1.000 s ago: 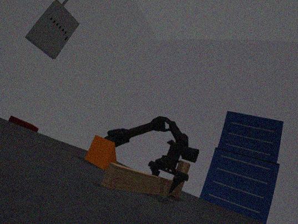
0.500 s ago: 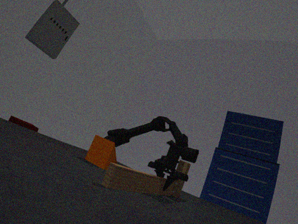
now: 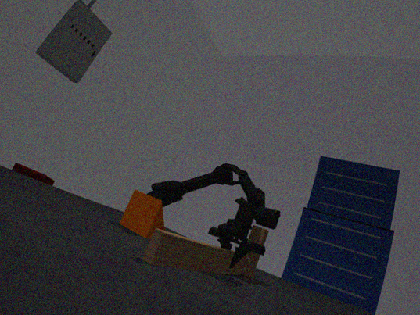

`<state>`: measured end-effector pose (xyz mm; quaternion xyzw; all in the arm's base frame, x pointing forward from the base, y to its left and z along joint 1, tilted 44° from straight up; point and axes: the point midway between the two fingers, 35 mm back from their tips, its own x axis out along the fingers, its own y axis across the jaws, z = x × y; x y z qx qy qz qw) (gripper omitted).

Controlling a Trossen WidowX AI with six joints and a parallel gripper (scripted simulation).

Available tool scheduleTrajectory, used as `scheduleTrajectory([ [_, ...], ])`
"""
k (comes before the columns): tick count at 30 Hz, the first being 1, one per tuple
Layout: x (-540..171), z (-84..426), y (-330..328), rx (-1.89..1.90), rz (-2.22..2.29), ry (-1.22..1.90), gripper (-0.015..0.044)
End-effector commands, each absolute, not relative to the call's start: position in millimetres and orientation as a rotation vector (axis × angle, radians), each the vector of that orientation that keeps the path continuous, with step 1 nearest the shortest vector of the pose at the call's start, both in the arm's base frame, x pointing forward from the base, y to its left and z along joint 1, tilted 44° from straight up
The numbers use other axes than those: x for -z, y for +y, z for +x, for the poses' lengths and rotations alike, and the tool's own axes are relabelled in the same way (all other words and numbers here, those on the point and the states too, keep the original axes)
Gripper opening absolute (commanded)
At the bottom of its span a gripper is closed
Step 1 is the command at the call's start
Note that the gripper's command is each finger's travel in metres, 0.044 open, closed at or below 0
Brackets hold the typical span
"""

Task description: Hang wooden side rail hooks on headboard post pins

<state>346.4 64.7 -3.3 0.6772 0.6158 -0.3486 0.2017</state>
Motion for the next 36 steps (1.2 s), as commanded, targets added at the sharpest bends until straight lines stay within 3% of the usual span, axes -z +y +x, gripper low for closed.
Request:
scheduleTrajectory([
  [1,2.8,349.0,64.9,0.938,1.878,1.726,0.0000],
  [36,3.8,367.0,63.6,0.791,1.786,1.744,0.0000],
])
